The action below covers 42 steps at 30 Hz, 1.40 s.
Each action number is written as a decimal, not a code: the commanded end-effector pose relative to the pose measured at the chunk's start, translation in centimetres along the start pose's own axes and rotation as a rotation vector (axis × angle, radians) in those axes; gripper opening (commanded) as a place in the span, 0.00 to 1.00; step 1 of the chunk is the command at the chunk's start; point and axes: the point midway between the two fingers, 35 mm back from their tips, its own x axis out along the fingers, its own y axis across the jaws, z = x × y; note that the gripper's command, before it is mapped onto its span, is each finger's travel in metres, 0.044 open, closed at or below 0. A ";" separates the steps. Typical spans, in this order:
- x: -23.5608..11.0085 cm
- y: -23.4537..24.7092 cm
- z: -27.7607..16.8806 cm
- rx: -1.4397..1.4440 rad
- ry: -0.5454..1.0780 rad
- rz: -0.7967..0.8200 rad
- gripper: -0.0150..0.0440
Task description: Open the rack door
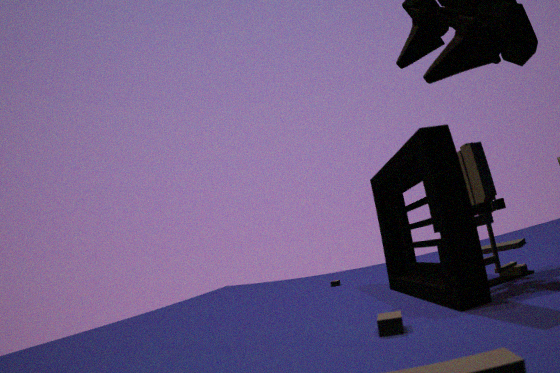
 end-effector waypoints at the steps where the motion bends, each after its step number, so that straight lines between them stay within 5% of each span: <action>1: 0.9 -0.4 -1.2 0.000 0.091 0.056 0.75; 22: 2.5 -0.8 -7.8 0.158 0.473 0.433 0.75; 42: 1.3 -0.6 -9.0 0.438 0.616 0.806 0.75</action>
